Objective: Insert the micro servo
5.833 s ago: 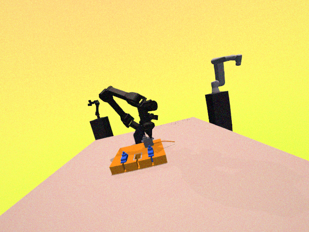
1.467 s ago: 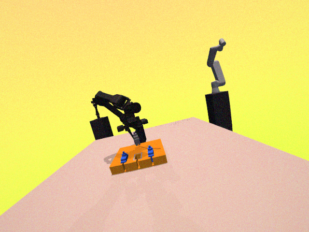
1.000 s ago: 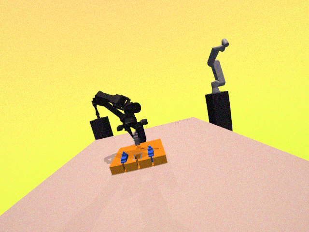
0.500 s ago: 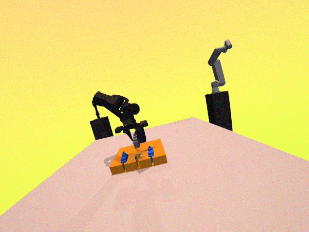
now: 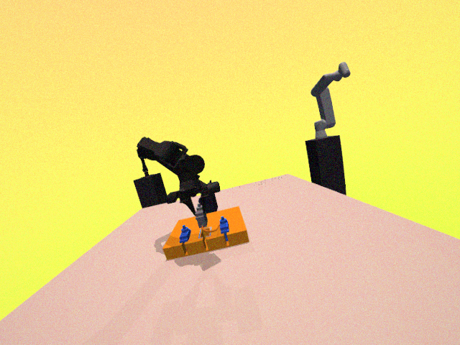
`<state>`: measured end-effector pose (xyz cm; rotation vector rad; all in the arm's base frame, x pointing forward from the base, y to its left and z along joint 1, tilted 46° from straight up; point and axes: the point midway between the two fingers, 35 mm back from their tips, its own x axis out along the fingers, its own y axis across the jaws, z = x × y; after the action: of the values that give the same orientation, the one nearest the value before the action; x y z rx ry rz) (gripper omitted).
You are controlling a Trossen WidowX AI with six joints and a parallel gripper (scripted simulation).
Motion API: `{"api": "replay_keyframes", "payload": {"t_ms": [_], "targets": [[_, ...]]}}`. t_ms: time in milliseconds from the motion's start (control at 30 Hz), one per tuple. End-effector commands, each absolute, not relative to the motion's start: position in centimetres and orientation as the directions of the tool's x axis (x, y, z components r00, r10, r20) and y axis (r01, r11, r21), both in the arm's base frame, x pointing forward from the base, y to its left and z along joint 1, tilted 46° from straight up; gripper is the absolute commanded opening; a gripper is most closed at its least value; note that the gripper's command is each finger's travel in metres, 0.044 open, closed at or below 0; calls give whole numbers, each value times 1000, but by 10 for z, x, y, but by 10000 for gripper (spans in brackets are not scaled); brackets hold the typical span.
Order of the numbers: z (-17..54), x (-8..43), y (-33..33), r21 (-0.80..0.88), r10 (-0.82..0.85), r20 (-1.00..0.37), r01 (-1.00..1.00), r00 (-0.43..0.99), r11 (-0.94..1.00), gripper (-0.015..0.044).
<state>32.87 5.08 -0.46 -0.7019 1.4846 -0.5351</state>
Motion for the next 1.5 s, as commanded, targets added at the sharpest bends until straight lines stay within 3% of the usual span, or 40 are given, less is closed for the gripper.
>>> {"api": "replay_keyframes", "payload": {"t_ms": [0, 1467], "targets": [[-3, 342, 53, -710, -710, -703, -98, 44, 697, 0], [-28, 344, 28, -711, -711, -702, -97, 45, 696, 0]]}}
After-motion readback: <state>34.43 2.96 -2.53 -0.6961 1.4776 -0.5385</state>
